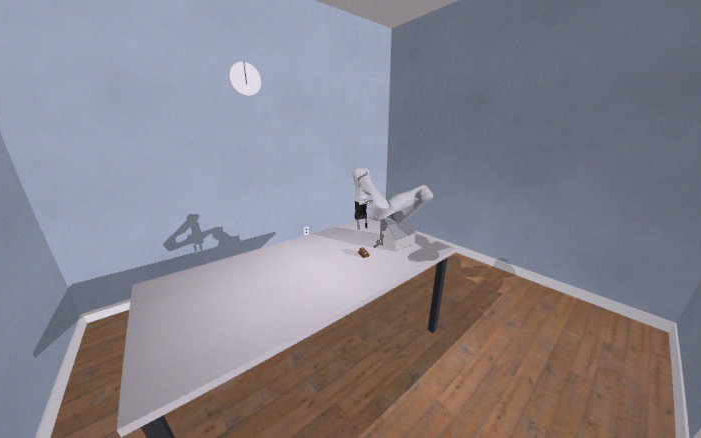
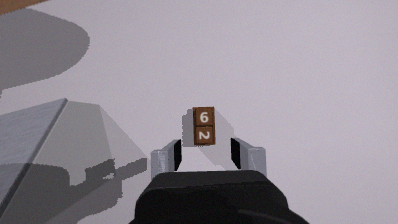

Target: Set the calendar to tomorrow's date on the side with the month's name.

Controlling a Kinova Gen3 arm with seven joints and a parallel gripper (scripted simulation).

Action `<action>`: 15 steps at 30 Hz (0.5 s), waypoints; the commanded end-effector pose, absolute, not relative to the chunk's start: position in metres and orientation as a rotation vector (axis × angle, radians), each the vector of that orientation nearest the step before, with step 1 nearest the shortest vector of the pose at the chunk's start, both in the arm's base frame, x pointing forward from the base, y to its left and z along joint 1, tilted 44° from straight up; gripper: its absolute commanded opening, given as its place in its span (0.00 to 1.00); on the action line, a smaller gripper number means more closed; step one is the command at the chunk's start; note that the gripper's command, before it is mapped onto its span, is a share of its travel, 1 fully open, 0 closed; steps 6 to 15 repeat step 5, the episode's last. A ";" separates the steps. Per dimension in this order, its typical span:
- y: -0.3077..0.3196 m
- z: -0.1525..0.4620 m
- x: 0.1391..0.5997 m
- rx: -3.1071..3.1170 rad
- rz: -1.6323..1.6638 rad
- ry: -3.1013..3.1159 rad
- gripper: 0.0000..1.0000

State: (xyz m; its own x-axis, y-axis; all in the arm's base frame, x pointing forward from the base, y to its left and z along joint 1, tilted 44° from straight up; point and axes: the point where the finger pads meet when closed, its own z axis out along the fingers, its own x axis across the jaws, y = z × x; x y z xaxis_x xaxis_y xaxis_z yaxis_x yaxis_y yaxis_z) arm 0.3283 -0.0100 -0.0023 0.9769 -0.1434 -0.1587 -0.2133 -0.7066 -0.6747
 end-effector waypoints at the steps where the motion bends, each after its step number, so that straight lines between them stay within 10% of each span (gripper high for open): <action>1: -0.011 -0.002 0.329 -2.367 0.119 0.249 1.00; 15: -0.011 -0.002 0.329 -2.367 0.119 0.249 1.00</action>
